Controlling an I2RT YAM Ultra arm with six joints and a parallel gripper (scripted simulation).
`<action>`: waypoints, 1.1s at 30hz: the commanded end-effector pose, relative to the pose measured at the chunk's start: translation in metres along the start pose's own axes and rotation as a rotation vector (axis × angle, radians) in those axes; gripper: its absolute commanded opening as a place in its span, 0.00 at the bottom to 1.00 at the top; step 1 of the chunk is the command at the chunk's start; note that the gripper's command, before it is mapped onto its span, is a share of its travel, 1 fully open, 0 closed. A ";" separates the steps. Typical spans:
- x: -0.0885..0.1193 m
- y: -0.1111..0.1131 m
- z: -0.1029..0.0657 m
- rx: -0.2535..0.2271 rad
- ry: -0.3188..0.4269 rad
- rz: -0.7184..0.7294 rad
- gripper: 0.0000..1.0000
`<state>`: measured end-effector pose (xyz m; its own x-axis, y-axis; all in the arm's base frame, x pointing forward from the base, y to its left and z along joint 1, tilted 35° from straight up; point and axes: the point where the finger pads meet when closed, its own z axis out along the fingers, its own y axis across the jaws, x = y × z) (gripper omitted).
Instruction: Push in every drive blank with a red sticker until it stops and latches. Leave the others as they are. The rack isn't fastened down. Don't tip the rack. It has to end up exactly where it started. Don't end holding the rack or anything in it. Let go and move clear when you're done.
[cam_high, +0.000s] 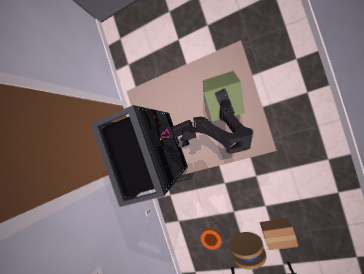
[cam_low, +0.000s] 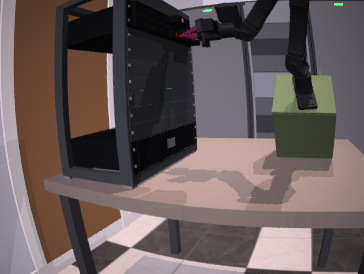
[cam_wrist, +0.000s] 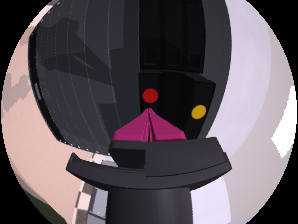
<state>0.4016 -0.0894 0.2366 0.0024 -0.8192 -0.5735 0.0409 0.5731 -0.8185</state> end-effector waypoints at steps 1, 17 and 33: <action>0.010 -0.019 0.008 0.051 0.044 -0.003 0.00; 0.010 -0.019 0.008 0.050 0.045 -0.002 0.00; 0.010 -0.022 0.011 0.055 0.041 -0.004 0.00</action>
<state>0.4045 -0.0896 0.2368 0.0044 -0.8185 -0.5744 0.0353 0.5742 -0.8180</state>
